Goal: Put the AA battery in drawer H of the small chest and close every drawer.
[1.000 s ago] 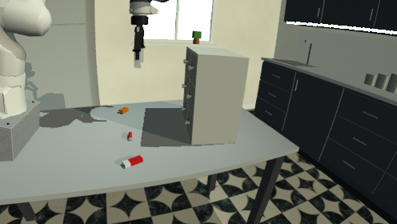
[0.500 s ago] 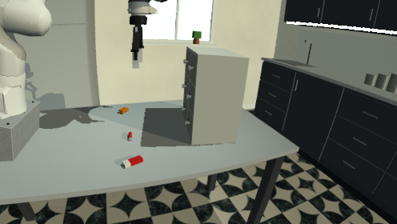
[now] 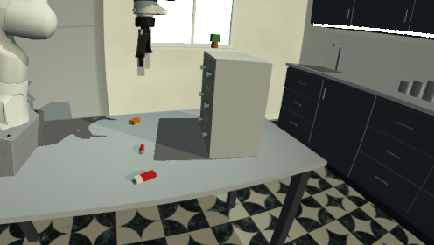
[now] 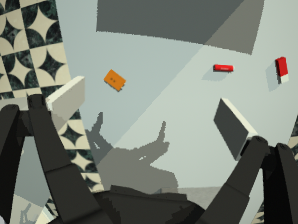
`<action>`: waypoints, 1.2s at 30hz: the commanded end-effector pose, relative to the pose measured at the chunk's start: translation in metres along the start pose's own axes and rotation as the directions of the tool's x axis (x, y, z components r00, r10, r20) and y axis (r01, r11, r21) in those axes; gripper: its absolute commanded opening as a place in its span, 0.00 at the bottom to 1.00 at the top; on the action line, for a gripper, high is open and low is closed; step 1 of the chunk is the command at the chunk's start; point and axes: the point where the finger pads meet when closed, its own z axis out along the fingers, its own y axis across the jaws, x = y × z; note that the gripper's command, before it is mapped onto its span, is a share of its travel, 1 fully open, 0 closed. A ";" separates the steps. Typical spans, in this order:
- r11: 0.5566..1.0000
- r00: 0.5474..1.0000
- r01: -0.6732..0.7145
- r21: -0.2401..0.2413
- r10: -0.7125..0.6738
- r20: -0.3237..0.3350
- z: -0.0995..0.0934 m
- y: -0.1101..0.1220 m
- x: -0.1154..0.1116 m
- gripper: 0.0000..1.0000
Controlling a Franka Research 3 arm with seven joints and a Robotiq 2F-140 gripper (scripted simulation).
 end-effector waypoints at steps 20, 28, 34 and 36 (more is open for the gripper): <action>1.000 0.982 0.029 -0.004 -0.029 -0.188 0.016 0.004 0.015 1.00; 1.000 0.949 0.030 -0.002 -0.029 -0.313 0.025 0.004 0.026 1.00; 1.000 0.916 0.027 -0.006 -0.027 -0.400 0.033 0.004 0.033 1.00; 1.000 0.916 0.027 -0.006 -0.027 -0.400 0.033 0.004 0.033 1.00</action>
